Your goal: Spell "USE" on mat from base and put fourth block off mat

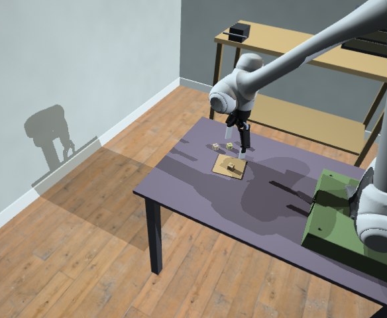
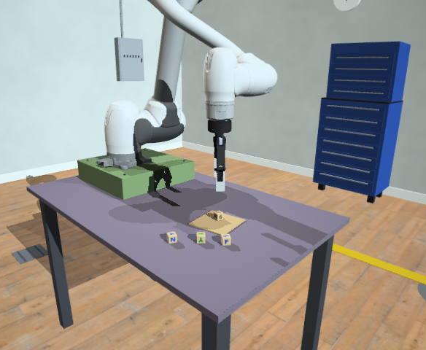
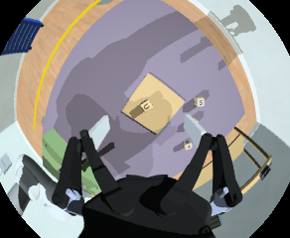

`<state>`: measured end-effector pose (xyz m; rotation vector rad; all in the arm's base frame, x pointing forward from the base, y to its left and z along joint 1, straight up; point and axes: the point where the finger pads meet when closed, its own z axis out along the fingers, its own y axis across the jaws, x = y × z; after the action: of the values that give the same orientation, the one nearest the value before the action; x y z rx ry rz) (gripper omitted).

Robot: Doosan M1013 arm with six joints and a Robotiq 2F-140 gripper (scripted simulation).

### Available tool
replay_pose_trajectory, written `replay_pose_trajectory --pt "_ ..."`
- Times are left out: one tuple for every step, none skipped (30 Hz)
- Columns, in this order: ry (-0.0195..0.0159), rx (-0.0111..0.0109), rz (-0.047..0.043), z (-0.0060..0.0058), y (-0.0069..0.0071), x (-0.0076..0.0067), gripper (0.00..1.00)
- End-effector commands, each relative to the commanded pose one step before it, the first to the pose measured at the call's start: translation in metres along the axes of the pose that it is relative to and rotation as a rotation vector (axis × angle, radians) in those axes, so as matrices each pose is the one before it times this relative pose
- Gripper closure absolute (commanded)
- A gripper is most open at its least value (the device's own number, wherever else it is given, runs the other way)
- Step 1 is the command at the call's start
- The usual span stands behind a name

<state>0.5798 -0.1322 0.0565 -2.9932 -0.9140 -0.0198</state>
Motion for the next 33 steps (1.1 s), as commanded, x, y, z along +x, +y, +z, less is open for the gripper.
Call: replay_pose_trajectory --pt "-0.00706 -0.00615 0.13873 0.00283 0.00003 0.00000 0.00" --pt "0.00000 0.00001 0.03823 0.00085 0.00002 -0.00001 0.00" --pt "0.00000 0.00001 0.03693 0.00082 0.00002 -0.00001 0.00" --pt "0.00000 0.00001 0.03545 0.00079 0.00002 -0.00001 0.00" --pt "0.00000 0.00001 0.03720 0.00083 0.00002 -0.00001 0.00" --pt "0.00000 0.00001 0.03564 0.00079 0.00001 -0.00001 0.00" --pt "0.00000 0.00001 0.03554 0.00079 0.00001 -0.00001 0.00" --pt "0.00000 0.00001 0.03686 0.00082 0.00002 -0.00001 0.00" --pt "0.00000 0.00001 0.03637 0.00081 0.00001 -0.00001 0.00" --pt "0.00000 0.00001 0.03514 0.00078 0.00001 -0.00001 0.00" --pt "0.00000 0.00001 0.03672 0.00081 0.00002 -0.00001 0.00" --pt "0.00000 0.00001 0.03602 0.00080 0.00001 -0.00001 0.00" --pt "0.00000 0.00000 0.00000 0.00000 0.00000 0.00000 0.00" --pt "0.00000 0.00000 0.00000 0.00000 0.00000 0.00000 0.00" --pt "-0.00001 0.00001 0.08450 0.00187 0.00003 -0.00004 0.00" --pt "-0.00001 0.00001 0.03948 0.00087 0.00002 -0.00002 0.00" --pt "0.00000 0.00000 0.01607 0.00036 0.00001 -0.00001 0.00" --pt "0.00000 0.00000 0.02597 0.00057 0.00001 -0.00001 0.00" --pt "-0.00001 0.00001 0.03834 0.00085 0.00002 -0.00002 0.00" --pt "-0.00001 0.00000 0.03809 0.00084 0.00002 -0.00002 0.00" --pt "-0.00001 0.00000 0.03573 0.00079 0.00002 -0.00002 0.00" --pt "-0.00001 0.00000 0.03594 0.00079 0.00002 -0.00002 0.00" --pt "-0.00001 0.00000 0.03634 0.00080 0.00002 -0.00002 0.00" --pt "-0.00001 0.00000 0.03065 0.00068 0.00002 -0.00002 0.00" --pt "0.00000 0.00000 0.02194 0.00048 0.00001 -0.00001 0.00" --pt "0.00000 0.00000 0.02019 0.00044 0.00001 -0.00001 0.00" --pt "0.00000 0.00000 0.01122 0.00025 0.00001 -0.00001 0.00" --pt "0.00000 0.00000 0.00445 0.00010 0.00000 0.00000 0.00" --pt "0.00000 0.00000 0.00068 0.00001 0.00000 0.00000 0.00" --pt "0.00000 0.00000 0.00000 0.00000 0.00000 0.00000 0.00" --pt "0.00000 0.00000 0.00000 0.00000 0.00000 0.00000 0.00" --pt "0.00000 0.00000 0.00000 0.00000 0.00000 0.00000 0.63" --pt "0.00000 0.00000 0.00000 0.00000 0.00000 0.00000 0.63"
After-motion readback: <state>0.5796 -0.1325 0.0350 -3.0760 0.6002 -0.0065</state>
